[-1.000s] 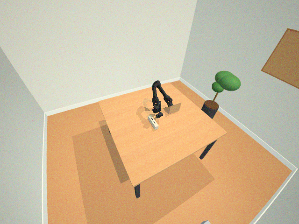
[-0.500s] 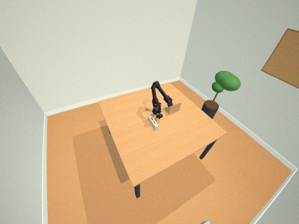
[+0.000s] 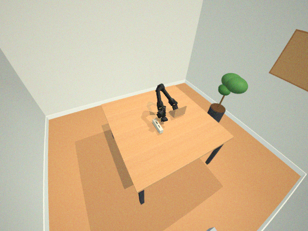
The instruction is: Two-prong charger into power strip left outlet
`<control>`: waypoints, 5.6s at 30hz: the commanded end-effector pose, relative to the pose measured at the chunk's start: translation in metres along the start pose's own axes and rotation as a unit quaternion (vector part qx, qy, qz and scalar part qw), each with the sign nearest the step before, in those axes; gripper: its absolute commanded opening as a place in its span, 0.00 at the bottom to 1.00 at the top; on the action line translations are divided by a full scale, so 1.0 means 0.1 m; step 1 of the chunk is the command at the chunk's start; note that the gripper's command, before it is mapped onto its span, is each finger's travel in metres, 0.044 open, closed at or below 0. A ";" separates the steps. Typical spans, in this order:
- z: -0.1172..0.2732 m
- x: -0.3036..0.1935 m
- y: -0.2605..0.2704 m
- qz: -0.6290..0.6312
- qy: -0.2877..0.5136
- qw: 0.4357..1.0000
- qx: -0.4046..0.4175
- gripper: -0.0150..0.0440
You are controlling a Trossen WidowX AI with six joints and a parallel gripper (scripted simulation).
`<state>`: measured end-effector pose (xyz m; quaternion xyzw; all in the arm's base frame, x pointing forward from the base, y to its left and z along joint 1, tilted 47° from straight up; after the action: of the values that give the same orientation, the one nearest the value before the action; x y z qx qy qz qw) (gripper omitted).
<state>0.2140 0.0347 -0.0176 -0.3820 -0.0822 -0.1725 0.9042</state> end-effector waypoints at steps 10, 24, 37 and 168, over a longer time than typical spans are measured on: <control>0.14 -0.01 0.01 0.000 0.001 1.000 0.001 0.25; 0.55 -0.06 0.01 0.002 0.000 1.000 -0.001 0.25; 0.49 -0.11 0.19 0.016 0.000 1.000 -0.001 0.25; 0.12 0.05 1.20 0.079 -0.002 0.997 -0.003 0.25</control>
<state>0.2620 0.1198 -0.0875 -0.3892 -0.0530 -0.1022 0.9139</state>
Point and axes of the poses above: the point midway between the two fingers, 35 mm back from their tips, its own z axis back along the fingers, its own y axis across the jaws, x = y × z, the point moved 5 cm from there along z, back along the fingers, and after that the axes turned 14 degrees about -z, right-handed, at the moved point
